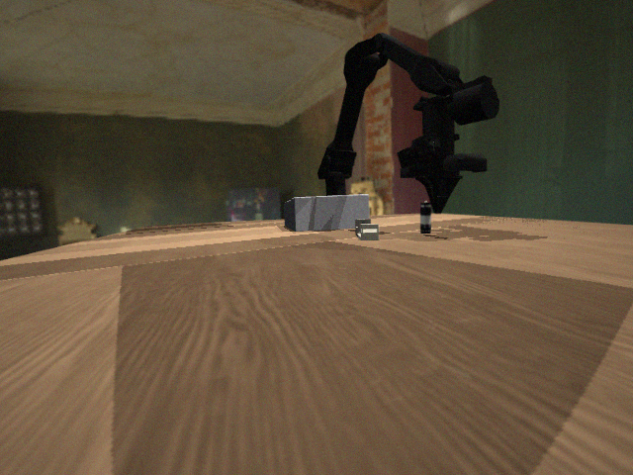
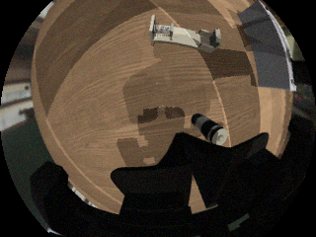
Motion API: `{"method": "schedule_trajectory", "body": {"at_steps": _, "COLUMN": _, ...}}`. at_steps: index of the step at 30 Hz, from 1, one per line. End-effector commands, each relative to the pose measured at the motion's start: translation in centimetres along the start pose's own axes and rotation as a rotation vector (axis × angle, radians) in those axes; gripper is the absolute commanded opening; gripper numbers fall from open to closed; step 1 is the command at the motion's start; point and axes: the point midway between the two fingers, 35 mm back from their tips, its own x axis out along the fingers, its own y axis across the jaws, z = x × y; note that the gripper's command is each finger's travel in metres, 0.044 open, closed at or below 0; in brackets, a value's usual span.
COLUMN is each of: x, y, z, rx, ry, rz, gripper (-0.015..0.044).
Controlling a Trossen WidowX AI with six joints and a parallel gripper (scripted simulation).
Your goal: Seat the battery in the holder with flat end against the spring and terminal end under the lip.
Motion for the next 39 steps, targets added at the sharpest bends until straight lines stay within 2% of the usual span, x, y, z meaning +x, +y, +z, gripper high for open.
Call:
{"method": "schedule_trajectory", "body": {"at_steps": 1, "x": 0.3, "y": -0.1, "z": 0.0, "rx": 0.004, "ry": -0.001, "rz": 0.012, "gripper": 0.0000}}
{"method": "schedule_trajectory", "body": {"at_steps": 39, "x": 0.5, "y": -6.3, "z": 0.0, "rx": 0.004, "ry": -0.001, "rz": 0.008, "gripper": 0.0000}}
